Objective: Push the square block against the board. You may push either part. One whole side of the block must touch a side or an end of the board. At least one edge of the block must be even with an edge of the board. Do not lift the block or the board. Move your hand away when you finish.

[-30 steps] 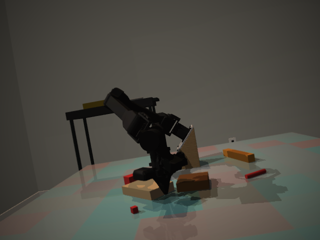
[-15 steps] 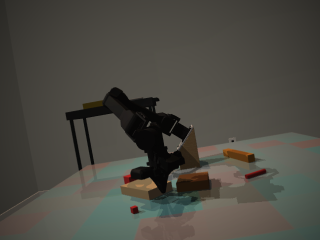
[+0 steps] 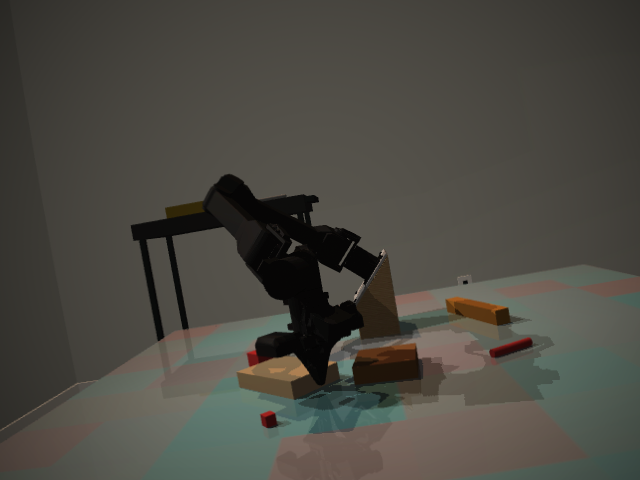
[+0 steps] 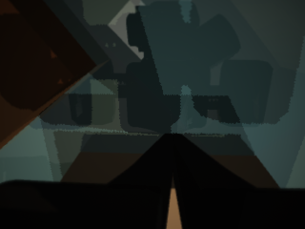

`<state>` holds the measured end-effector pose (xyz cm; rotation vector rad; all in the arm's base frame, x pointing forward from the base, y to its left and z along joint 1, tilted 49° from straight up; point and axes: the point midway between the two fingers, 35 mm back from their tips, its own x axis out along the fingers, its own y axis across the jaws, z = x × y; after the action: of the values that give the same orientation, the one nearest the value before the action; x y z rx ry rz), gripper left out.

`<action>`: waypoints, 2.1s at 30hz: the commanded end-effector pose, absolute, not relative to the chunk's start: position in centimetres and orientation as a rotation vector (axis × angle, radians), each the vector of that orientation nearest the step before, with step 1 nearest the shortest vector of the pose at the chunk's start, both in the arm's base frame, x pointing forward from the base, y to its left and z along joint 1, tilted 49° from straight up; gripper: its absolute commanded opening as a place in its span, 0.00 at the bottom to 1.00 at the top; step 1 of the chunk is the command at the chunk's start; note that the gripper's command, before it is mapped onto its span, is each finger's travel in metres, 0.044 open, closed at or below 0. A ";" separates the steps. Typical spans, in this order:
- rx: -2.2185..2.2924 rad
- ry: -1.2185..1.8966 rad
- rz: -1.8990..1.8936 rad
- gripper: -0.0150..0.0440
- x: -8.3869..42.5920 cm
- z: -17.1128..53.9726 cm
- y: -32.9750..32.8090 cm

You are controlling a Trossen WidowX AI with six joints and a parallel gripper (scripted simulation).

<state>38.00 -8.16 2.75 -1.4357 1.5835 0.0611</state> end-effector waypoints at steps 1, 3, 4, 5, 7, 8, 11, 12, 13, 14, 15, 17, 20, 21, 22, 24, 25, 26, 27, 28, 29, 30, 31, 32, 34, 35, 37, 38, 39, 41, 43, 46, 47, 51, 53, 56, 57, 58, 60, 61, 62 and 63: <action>-1.436 1.600 0.058 0.25 37.4 2.9 -8.8; -1.436 1.600 0.057 0.25 37.3 2.9 -8.9; -1.437 1.600 0.057 0.25 37.3 3.0 -9.0; -1.437 1.600 0.057 0.25 37.2 3.0 -9.0; -1.437 1.600 0.057 0.25 37.1 3.1 -9.1; -1.437 1.600 0.057 0.25 37.0 3.2 -9.2; -1.437 1.600 0.057 0.25 36.9 3.3 -9.3; -1.437 1.600 0.057 0.25 36.8 3.4 -9.4; -1.437 1.600 0.057 0.25 36.7 3.4 -9.4; -1.437 1.600 0.057 0.25 36.7 3.4 -9.5; -1.437 1.600 0.057 0.25 36.6 3.5 -9.5; -1.437 1.600 0.057 0.25 36.5 3.5 -9.6; -1.437 1.600 0.057 0.25 36.5 3.6 -9.6; -1.437 1.600 0.057 0.25 36.5 3.6 -9.6; -1.437 1.600 0.057 0.25 36.5 3.6 -9.6; -1.437 1.600 0.057 0.25 36.5 3.6 -9.6; -1.437 1.600 0.057 0.25 36.5 3.6 -9.6; -1.437 1.600 0.057 0.25 36.5 3.6 -9.6; -1.437 1.600 0.057 0.25 36.5 3.6 -9.6; -1.437 1.600 0.057 0.25 36.5 3.6 -9.6; -1.437 1.600 0.057 0.25 36.5 3.6 -9.6; -1.437 1.600 0.057 0.25 36.5 3.6 -9.6; -1.437 1.600 0.057 0.25 36.5 3.6 -9.6; -1.437 1.600 0.057 0.25 36.5 3.6 -9.6; -1.437 1.600 0.057 0.25 36.5 3.6 -9.6; -1.437 1.600 0.057 0.25 36.5 3.6 -9.6; -1.437 1.600 0.057 0.25 36.5 3.6 -9.6; -1.437 1.600 0.057 0.25 36.5 3.6 -9.6; -1.437 1.600 0.057 0.25 36.5 3.6 -9.6; -1.437 1.600 0.057 0.25 36.5 3.6 -9.6; -1.437 1.600 0.057 0.25 36.5 3.6 -9.6; -1.437 1.600 0.057 0.25 36.5 3.6 -9.6; -1.437 1.600 0.057 0.25 36.5 3.6 -9.6; -1.437 1.600 0.057 0.25 36.5 3.6 -9.6; -1.437 1.600 0.057 0.25 36.5 3.6 -9.6; -1.437 1.600 0.057 0.25 36.5 3.6 -9.6; -1.437 1.600 0.057 0.25 36.5 3.6 -9.6; -1.437 1.600 0.057 0.25 36.5 3.6 -9.6; -1.437 1.600 0.057 0.25 36.5 3.6 -9.6; -1.437 1.600 0.057 0.25 36.5 3.6 -9.6; -1.437 1.600 0.057 0.25 36.5 3.5 -9.6; -1.437 1.600 0.057 0.25 36.6 3.5 -9.6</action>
<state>36.88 -9.11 3.62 -1.4377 1.5813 0.0614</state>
